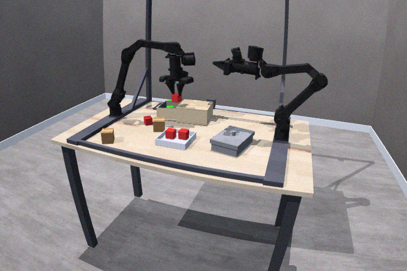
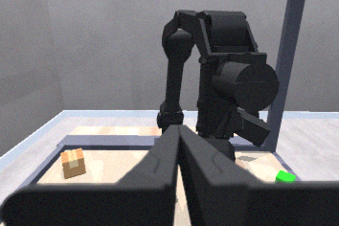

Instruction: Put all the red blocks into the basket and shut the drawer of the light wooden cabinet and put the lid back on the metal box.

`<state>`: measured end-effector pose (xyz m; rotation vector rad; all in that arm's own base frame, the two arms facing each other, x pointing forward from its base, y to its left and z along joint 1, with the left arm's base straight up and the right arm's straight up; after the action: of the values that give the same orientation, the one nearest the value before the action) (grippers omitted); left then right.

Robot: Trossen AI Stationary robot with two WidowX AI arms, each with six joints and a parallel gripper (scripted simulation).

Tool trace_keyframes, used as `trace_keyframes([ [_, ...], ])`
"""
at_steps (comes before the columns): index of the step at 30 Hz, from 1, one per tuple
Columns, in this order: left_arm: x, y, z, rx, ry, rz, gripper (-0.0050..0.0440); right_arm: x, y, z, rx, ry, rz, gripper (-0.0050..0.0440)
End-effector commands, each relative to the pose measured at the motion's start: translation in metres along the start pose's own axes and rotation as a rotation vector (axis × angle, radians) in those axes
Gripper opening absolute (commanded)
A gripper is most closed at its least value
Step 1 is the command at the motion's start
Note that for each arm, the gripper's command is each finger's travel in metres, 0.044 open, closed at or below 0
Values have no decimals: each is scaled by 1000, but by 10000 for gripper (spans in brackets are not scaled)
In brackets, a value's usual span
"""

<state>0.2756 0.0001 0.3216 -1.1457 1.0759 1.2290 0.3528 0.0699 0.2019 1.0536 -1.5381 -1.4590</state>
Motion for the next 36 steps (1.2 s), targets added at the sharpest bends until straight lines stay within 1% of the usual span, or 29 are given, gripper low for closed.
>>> trace_keyframes([
  [1, -5, 1, -2, 9, -5, -17, -50, 4, 14, -18, 29, -209, -33, -50],
  [10, -5, 1, -2, 9, -5, -17, -50, 31, 10, -48, 25, -621, -13, -50],
  [13, -5, 1, -2, 9, -5, -17, -50, 30, 9, -46, 20, -604, -11, -50],
  [15, -5, 1, -2, 9, -5, -17, -50, 34, 9, -51, 20, -669, -14, -50],
  [19, -5, 1, -2, 9, -5, -17, -50, 48, 7, -66, 15, -890, -19, -50],
  [27, -5, 1, -2, 9, -5, -17, -50, 77, 1, -89, 20, -1251, 0, -50],
  [30, -5, 1, -2, 9, -5, -17, -50, 75, 1, -87, 16, -1234, 3, -50],
  [32, -5, 1, -2, 9, -5, -17, -50, 80, 0, -92, 15, -1298, -1, -50],
  [36, -5, 1, -2, 9, -5, -17, -50, 97, -3, -104, 9, -1518, -6, -50],
])
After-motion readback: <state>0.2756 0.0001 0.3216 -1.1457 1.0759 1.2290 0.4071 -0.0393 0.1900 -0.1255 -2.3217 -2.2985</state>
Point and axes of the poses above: on each arm, the point midway between the two fingers, 35 mm back from their tips, its own y axis back along the fingers, its own z axis across the jaws, x = y × z, the point moved 4 cm from there along y, back along the fingers, and after that the axes turned 7 degrees about -y, right-handed, at the moved point
